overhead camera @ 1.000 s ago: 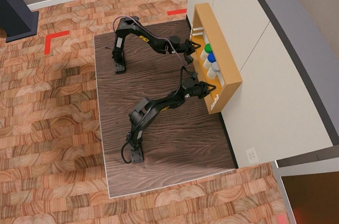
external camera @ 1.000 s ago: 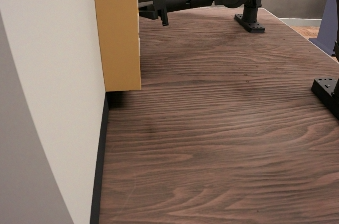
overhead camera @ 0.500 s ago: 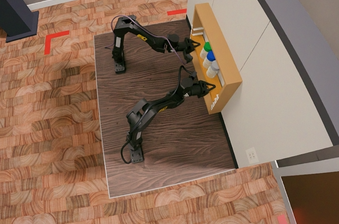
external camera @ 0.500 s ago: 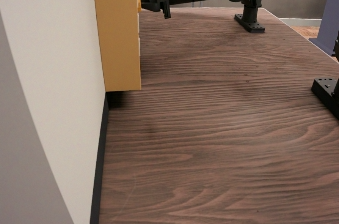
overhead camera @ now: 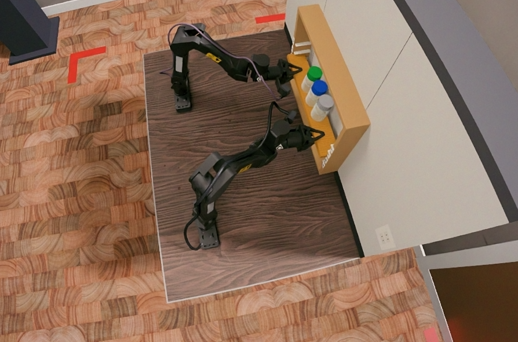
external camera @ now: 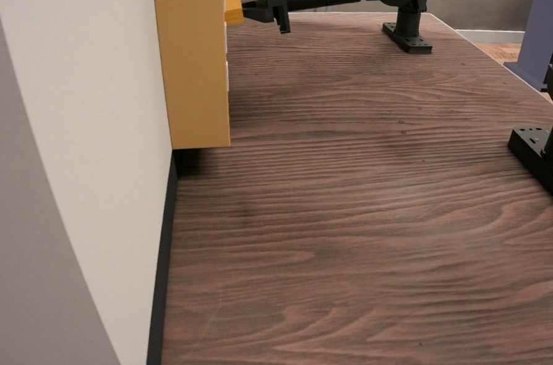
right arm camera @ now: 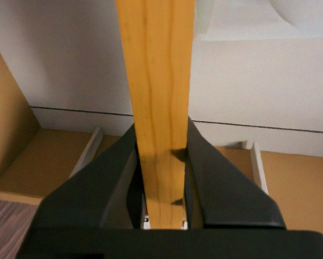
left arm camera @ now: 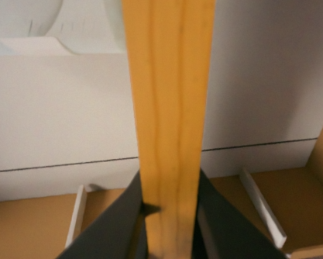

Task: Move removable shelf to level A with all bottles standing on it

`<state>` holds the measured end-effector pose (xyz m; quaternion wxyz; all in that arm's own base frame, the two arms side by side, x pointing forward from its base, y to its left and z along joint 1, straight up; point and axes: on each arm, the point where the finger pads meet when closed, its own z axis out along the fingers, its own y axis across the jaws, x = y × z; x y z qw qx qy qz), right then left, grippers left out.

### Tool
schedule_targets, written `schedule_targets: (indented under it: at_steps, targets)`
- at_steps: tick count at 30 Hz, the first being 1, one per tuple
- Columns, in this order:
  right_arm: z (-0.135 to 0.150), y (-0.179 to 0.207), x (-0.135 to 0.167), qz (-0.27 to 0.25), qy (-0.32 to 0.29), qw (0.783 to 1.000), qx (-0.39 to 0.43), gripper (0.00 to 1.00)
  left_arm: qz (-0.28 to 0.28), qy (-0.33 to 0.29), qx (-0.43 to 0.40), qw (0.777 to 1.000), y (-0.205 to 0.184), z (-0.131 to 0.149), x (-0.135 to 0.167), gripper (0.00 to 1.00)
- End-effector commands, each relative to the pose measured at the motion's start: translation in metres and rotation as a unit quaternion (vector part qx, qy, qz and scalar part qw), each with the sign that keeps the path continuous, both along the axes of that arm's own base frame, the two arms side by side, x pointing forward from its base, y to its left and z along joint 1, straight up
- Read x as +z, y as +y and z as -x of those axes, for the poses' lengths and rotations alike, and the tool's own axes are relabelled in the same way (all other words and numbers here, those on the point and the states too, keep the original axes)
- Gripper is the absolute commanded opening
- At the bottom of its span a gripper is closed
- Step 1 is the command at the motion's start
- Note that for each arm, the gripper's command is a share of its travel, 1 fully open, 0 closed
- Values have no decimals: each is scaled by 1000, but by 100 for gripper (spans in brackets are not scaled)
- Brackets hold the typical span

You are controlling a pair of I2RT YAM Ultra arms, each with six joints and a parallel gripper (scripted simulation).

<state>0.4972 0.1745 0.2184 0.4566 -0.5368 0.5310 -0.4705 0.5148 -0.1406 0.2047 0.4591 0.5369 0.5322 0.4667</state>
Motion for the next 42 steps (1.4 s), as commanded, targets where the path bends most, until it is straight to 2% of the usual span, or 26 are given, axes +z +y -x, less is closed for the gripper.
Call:
schedule_targets:
  at_steps: [1,42]
  targets:
    - [7,-1,50,-9,-70,997,-4,0,6,-72,7,997,3,7,49,0]
    - [51,-1,41,-9,-70,997,-4,0,6,-72,7,997,2,51,39,0]
